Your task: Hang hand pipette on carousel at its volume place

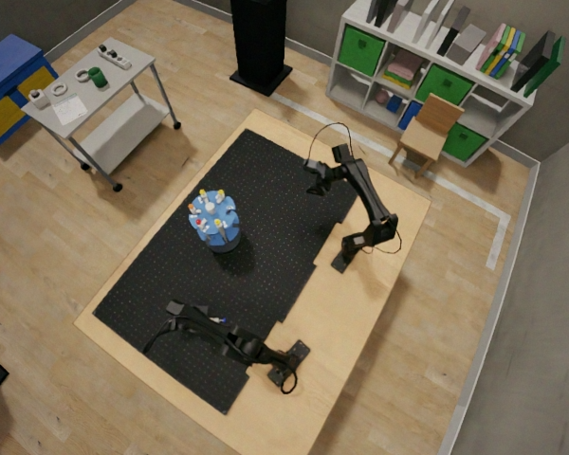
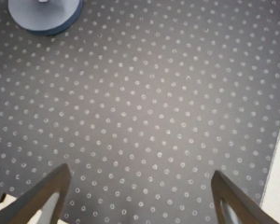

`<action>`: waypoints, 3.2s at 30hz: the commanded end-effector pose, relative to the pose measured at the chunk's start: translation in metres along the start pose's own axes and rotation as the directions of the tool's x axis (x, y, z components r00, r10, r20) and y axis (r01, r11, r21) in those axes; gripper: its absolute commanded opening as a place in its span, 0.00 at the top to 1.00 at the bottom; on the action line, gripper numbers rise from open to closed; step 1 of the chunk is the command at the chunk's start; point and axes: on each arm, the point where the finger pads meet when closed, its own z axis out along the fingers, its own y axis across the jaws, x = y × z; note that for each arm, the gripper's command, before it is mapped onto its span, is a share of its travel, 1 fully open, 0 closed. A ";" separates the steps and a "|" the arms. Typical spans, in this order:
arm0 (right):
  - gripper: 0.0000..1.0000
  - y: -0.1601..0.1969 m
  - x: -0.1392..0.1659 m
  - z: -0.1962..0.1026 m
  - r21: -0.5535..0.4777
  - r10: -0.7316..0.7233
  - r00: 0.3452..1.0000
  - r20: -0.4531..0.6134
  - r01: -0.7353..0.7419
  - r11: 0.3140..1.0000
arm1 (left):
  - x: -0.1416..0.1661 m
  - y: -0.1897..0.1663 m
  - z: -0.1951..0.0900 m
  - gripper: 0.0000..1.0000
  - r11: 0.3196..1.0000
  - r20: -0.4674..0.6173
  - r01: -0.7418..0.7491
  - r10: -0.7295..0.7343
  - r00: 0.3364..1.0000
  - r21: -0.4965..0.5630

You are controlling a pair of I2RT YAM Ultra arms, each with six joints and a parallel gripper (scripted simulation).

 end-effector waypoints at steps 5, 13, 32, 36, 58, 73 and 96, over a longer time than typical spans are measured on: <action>0.00 -0.003 -0.008 -0.005 0.013 -0.018 0.999 0.032 0.018 1.000 | -0.004 -0.001 -0.004 0.88 1.000 0.019 0.002 -0.002 1.000 0.006; 0.00 -0.003 -0.008 -0.005 0.013 -0.018 0.999 0.032 0.018 1.000 | -0.009 -0.001 -0.023 0.88 1.000 0.046 0.008 -0.008 0.999 0.010; 0.00 -0.003 -0.008 -0.005 0.013 -0.018 0.999 0.032 0.018 1.000 | -0.007 0.000 -0.057 0.88 1.000 0.046 0.008 -0.008 0.999 0.010; 0.00 -0.003 -0.008 -0.005 0.013 -0.018 0.999 0.032 0.018 1.000 | -0.007 0.000 -0.062 0.88 1.000 0.040 0.008 -0.008 0.999 0.007; 0.00 -0.003 -0.008 -0.005 0.013 -0.018 0.999 0.032 0.018 1.000 | -0.002 -0.001 -0.083 0.88 1.000 0.019 0.002 -0.002 1.000 0.006; 0.00 -0.003 -0.008 -0.005 0.013 -0.018 0.999 0.032 0.018 1.000 | 0.006 0.003 -0.086 0.88 0.886 0.040 -0.465 0.464 0.885 -0.005; 0.00 -0.003 -0.008 -0.005 0.013 -0.018 0.999 0.032 0.018 1.000 | 0.029 0.010 -0.084 0.88 0.447 0.024 -0.894 0.894 0.447 -0.016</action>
